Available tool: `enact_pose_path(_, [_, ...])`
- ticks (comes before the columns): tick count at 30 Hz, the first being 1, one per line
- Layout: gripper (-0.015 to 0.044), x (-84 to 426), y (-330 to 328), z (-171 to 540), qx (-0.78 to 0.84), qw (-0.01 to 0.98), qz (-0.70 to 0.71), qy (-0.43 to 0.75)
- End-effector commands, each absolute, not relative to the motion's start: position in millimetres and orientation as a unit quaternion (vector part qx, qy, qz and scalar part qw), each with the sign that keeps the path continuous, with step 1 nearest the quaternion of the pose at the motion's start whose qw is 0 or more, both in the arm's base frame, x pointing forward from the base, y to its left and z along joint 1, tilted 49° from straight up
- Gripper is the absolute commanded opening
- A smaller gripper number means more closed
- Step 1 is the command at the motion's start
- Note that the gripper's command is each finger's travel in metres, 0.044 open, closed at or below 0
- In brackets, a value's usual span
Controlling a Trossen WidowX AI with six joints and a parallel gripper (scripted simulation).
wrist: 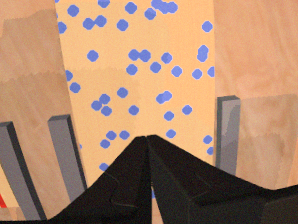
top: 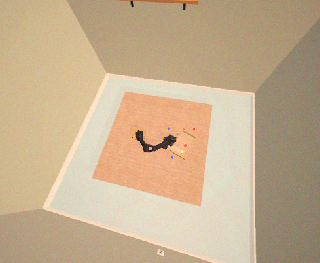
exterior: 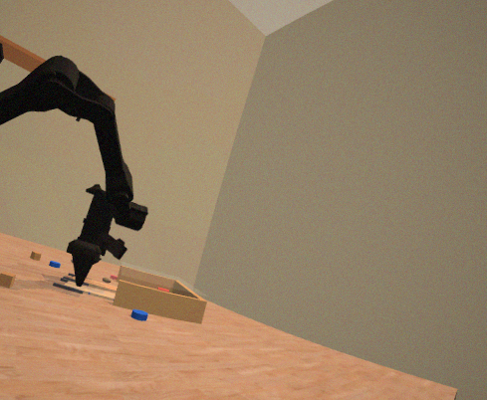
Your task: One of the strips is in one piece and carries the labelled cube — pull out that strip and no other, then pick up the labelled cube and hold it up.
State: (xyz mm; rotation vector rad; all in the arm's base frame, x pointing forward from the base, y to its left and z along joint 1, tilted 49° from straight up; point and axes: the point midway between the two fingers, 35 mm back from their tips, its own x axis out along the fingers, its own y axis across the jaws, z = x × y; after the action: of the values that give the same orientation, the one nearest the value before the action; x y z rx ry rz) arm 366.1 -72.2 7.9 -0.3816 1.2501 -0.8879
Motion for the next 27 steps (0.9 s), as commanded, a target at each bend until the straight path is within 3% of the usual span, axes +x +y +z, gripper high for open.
enact_pose_path(1, [0.0000, 365.8, -74.4, 7.0, -0.173, 0.702, -0.400, 0.562])
enact_pose_path(27, [0.0000, 361.0, -74.1, 3.1, -0.173, 0.702, -0.400, 0.563])
